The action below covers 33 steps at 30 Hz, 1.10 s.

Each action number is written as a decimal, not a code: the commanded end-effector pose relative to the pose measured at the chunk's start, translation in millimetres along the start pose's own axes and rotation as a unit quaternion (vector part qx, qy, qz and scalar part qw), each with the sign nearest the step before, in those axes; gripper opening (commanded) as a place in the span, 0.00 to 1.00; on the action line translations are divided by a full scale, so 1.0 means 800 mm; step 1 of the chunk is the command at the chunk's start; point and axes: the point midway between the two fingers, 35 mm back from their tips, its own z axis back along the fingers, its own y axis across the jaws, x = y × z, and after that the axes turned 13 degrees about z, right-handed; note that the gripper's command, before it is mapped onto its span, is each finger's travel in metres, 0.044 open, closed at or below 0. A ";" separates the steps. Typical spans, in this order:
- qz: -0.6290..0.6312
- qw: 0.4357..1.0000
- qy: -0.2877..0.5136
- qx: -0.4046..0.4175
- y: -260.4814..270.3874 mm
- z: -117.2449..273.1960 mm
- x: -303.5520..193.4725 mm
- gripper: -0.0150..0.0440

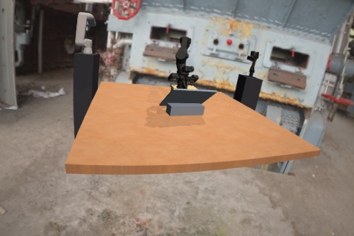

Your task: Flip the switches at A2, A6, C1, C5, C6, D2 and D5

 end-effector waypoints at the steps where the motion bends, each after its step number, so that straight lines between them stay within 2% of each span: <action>1: -0.001 1.000 0.001 -0.001 0.000 -0.001 0.000 0.25; 22: -0.001 1.000 0.000 -0.001 0.000 -0.005 0.000 0.25; 24: 0.000 1.000 -0.001 0.000 -0.001 0.007 0.000 0.25; 29: -0.001 1.000 -0.010 -0.004 0.000 0.074 -0.003 0.25; 33: -0.001 1.000 -0.010 -0.003 0.003 0.076 -0.003 0.25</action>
